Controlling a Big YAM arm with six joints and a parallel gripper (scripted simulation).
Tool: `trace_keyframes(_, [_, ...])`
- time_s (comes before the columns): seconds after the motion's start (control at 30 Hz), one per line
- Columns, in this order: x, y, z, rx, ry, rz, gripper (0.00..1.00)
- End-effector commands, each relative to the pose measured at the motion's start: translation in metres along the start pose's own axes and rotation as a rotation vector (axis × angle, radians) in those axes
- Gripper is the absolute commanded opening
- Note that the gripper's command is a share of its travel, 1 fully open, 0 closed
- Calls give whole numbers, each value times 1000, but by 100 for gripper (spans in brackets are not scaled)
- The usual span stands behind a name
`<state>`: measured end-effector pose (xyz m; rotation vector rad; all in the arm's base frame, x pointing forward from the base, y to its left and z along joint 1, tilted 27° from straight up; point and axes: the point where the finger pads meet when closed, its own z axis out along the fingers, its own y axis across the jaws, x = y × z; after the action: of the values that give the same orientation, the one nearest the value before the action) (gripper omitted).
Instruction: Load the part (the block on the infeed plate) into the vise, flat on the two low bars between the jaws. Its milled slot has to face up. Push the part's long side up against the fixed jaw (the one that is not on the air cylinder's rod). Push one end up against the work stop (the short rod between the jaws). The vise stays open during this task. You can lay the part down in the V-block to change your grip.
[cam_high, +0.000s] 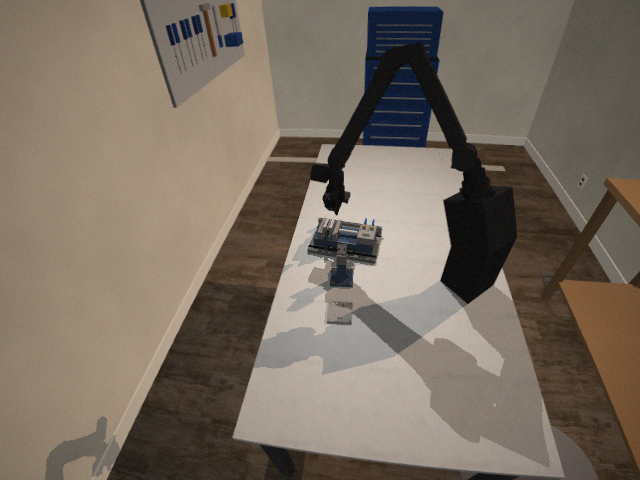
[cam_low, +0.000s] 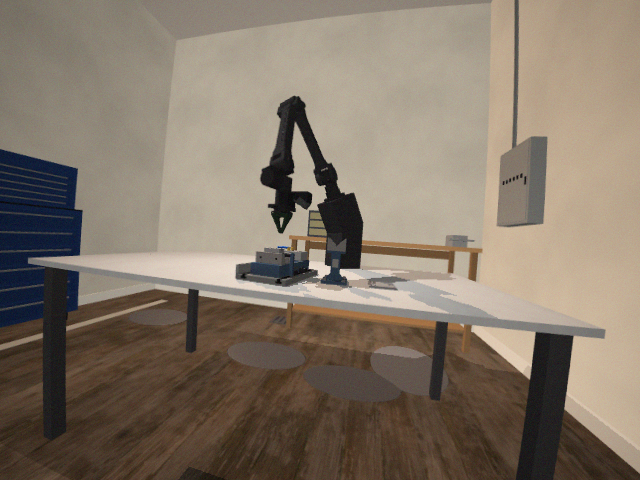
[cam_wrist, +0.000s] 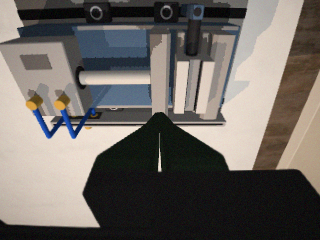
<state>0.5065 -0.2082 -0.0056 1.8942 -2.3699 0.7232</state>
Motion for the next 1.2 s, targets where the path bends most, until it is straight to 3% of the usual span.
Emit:
trace_keyframes(0.0, [0, -4, -14, 12, 3, 10, 0])
trace_keyframes(0.6, [6, -13, -16, 27, 6, 45, 0])
trace_keyframes(0.67, [14, -20, -15, 33, 9, 109, 0])
trace_keyframes(0.87, [17, -17, -1, 3, 5, 363, 0])
trace_keyframes(1.1, [22, -22, 1, 0, 3, 601, 0])
trace_keyframes(1.17, [22, -22, 1, 0, 3, 601, 0])
